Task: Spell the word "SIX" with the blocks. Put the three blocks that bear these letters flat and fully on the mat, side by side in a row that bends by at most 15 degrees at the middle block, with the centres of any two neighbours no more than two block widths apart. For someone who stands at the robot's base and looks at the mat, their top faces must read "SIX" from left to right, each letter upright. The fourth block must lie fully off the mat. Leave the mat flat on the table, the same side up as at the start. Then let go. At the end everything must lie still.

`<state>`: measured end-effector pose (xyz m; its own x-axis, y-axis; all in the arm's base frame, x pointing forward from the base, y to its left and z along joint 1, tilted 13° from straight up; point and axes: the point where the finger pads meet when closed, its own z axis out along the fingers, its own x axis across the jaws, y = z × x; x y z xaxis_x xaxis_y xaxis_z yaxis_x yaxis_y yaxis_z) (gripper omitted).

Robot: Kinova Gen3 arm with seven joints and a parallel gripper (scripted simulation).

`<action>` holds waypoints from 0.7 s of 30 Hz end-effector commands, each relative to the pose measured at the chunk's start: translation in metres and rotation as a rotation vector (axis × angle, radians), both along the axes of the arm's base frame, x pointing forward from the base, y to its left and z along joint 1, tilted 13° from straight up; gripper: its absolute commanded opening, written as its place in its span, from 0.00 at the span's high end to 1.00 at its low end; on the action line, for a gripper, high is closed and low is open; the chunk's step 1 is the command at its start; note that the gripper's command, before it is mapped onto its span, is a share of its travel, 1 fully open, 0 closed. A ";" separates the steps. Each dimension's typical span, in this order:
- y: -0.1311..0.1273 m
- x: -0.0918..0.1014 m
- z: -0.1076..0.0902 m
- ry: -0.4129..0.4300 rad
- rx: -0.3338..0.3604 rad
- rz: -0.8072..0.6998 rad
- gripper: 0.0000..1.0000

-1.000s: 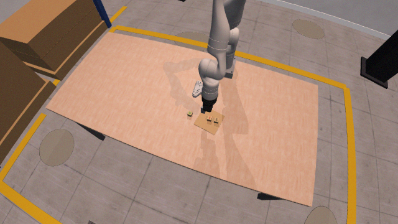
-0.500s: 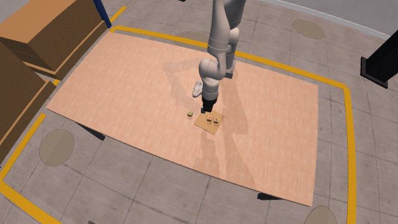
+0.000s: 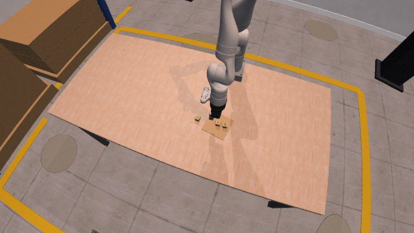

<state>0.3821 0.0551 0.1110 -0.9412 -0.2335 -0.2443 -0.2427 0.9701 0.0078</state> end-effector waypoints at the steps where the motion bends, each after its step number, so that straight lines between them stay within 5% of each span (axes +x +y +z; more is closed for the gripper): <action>1: -0.003 -0.001 -0.014 0.015 -0.006 -0.005 0.51; 21: 0.000 0.013 -0.077 0.015 -0.006 -0.005 0.51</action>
<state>0.3977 0.0580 0.0406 -0.9417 -0.2348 -0.2411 -0.2435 0.9699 0.0064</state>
